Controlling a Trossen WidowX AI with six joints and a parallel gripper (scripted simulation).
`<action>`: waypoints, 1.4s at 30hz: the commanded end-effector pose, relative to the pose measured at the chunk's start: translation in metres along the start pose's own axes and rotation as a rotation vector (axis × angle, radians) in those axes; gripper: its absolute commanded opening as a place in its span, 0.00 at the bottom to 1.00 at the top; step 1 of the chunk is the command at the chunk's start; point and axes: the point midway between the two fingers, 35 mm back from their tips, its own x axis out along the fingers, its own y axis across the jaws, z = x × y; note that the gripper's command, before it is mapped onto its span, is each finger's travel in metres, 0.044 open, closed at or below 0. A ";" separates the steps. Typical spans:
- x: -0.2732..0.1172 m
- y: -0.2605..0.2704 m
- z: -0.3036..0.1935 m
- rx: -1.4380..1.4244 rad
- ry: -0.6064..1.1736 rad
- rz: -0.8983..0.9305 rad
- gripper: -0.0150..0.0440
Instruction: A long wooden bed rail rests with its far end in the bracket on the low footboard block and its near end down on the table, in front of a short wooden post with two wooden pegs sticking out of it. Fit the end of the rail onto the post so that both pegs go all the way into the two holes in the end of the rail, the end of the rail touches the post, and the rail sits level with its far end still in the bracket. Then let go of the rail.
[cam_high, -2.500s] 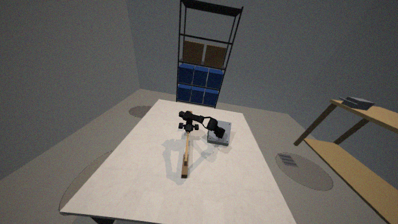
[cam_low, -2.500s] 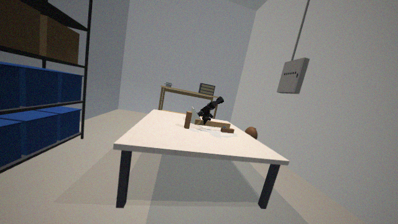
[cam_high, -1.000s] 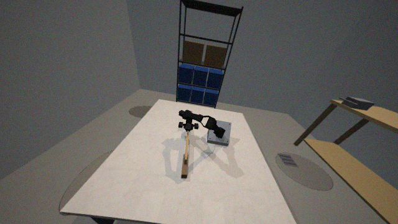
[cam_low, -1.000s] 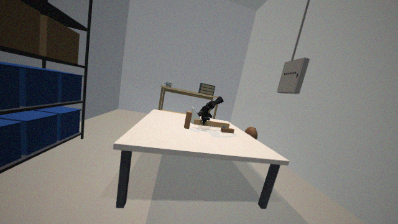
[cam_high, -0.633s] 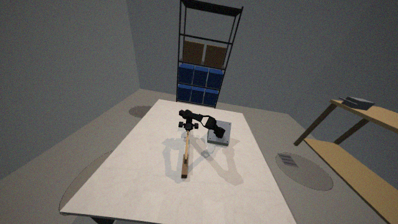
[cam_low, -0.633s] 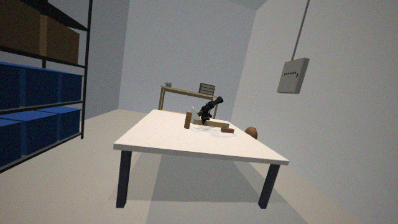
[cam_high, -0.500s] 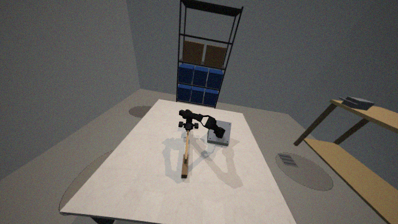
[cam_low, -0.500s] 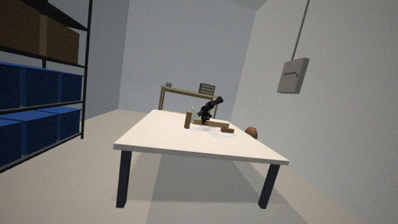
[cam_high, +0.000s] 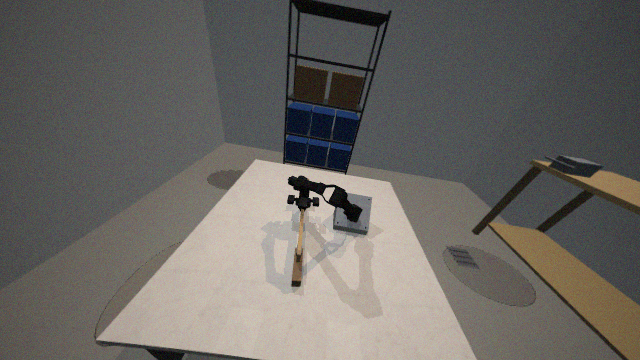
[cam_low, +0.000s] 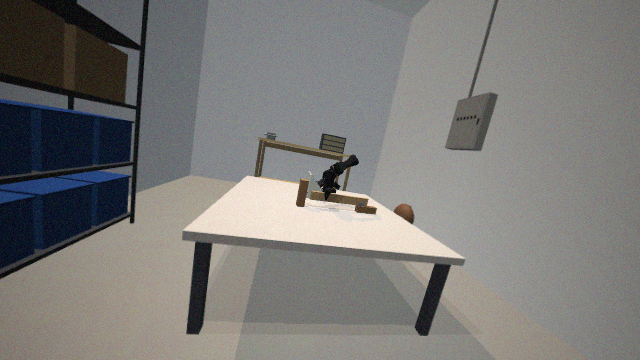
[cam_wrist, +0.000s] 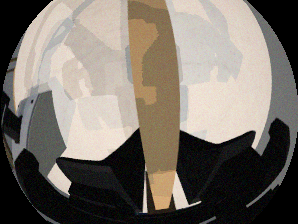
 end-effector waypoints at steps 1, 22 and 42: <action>-0.004 -0.003 -0.004 -0.002 0.007 -0.013 0.25; -0.005 -0.003 -0.010 -0.002 0.007 -0.013 0.25; -0.004 -0.003 -0.016 -0.002 0.007 -0.013 0.25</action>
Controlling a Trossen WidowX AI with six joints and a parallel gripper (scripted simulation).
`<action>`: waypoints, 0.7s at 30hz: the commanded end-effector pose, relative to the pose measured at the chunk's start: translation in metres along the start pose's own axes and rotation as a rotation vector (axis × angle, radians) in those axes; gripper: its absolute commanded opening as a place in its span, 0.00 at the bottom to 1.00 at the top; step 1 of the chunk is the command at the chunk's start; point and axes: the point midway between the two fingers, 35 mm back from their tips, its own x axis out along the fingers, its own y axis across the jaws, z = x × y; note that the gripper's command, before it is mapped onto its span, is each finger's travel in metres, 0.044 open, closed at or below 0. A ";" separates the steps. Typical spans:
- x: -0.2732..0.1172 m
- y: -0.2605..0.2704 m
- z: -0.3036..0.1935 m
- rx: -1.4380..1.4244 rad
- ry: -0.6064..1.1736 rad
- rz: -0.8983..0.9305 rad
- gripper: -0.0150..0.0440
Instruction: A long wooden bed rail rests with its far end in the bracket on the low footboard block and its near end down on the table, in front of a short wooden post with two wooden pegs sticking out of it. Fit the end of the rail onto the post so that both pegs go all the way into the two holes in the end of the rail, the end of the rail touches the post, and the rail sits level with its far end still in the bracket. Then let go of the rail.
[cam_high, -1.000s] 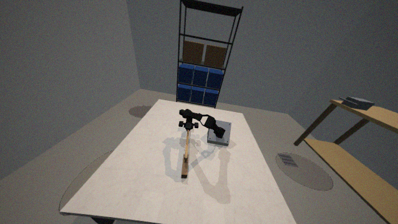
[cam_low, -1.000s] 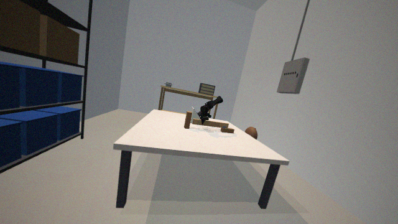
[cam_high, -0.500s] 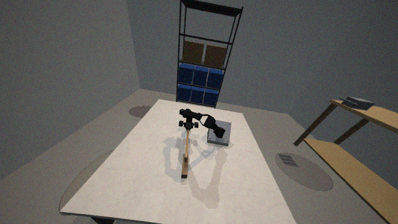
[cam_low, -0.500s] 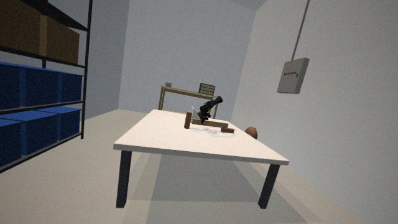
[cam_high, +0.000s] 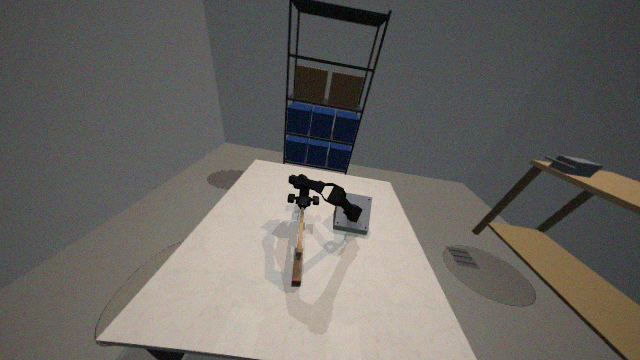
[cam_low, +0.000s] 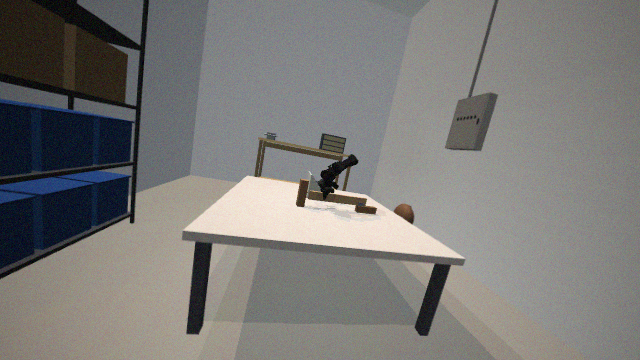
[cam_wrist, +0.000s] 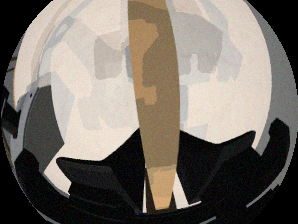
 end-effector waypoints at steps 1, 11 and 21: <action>-0.004 -0.003 -0.004 -0.002 0.006 -0.013 0.25; -0.005 -0.003 -0.007 -0.002 0.007 -0.013 0.25; -0.005 -0.003 -0.010 -0.002 0.007 -0.014 0.25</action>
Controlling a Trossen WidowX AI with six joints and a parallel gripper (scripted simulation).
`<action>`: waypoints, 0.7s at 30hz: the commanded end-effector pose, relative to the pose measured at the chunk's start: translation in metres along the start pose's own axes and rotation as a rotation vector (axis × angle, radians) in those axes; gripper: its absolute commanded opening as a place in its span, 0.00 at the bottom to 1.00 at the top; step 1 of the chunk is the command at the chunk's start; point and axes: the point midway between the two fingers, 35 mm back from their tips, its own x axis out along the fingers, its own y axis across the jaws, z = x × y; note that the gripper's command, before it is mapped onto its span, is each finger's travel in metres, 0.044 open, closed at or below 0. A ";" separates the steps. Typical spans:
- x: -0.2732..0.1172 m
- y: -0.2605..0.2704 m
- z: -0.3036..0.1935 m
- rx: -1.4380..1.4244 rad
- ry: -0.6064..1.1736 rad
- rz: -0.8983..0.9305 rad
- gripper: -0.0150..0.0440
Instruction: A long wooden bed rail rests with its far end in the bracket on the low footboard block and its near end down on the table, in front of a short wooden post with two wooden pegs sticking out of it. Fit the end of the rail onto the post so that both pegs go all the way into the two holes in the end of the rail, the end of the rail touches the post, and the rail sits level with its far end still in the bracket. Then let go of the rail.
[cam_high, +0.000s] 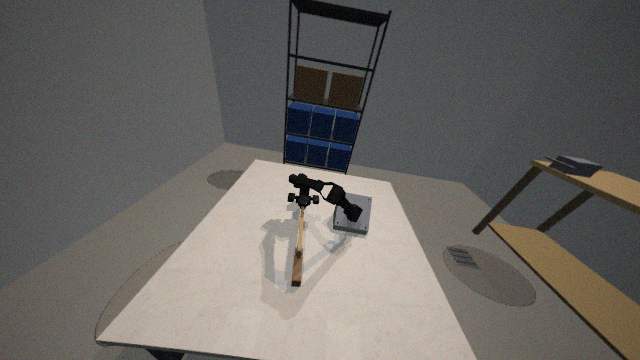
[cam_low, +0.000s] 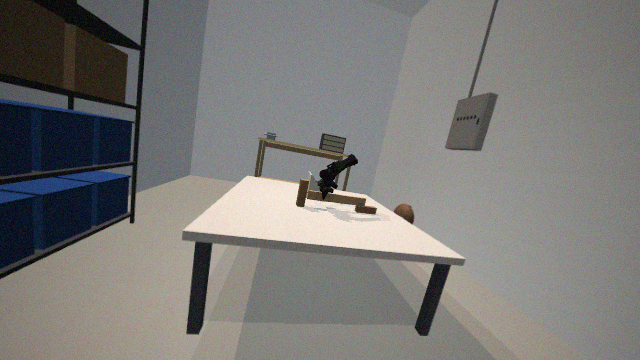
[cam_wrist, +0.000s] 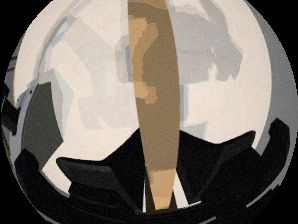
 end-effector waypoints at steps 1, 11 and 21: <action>-0.004 -0.003 -0.004 -0.002 0.006 -0.014 0.25; -0.004 -0.003 -0.007 -0.002 0.006 -0.014 0.25; -0.004 -0.003 -0.010 -0.002 0.006 -0.014 0.25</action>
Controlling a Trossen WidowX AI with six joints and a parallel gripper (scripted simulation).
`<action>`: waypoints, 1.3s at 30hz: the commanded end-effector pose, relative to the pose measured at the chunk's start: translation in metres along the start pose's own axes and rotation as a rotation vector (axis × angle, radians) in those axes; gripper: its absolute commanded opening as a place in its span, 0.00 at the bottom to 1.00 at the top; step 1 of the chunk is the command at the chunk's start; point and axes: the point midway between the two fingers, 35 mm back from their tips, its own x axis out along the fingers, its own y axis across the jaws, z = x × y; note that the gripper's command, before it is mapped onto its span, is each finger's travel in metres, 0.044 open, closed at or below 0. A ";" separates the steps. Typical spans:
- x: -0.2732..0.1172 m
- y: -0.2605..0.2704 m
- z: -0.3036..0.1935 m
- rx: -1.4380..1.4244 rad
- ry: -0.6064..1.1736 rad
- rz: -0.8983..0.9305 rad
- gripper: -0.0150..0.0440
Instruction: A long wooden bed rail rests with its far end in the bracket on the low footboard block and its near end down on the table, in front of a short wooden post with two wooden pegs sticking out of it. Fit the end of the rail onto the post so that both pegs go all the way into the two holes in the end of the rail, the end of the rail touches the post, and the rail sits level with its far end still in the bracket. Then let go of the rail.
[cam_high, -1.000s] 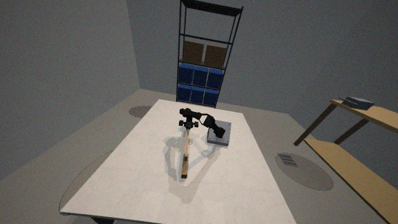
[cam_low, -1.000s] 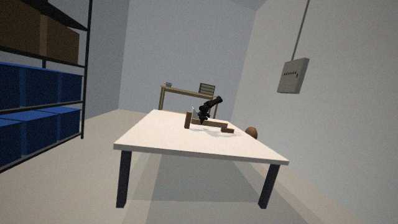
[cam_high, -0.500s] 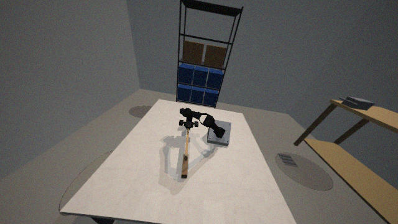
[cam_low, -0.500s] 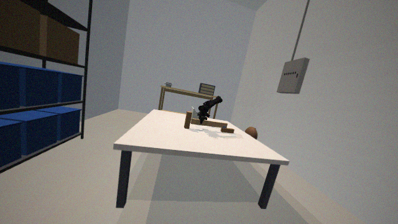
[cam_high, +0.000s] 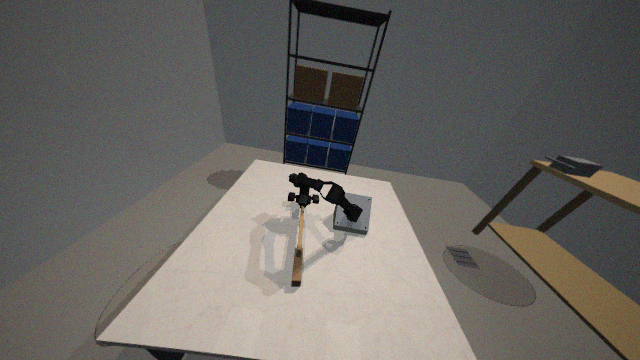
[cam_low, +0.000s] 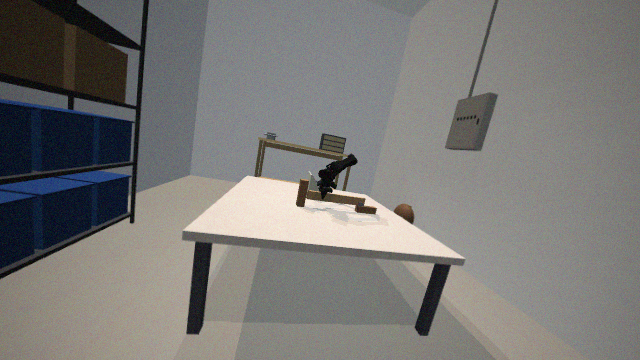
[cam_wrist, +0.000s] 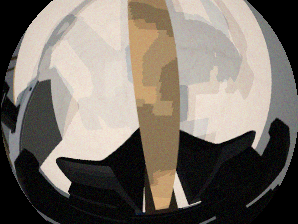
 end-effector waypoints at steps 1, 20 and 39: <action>-0.004 -0.003 -0.004 -0.002 0.006 -0.013 0.25; -0.004 -0.003 -0.010 -0.002 0.006 -0.013 0.25; -0.005 -0.003 -0.015 -0.002 0.006 -0.013 0.25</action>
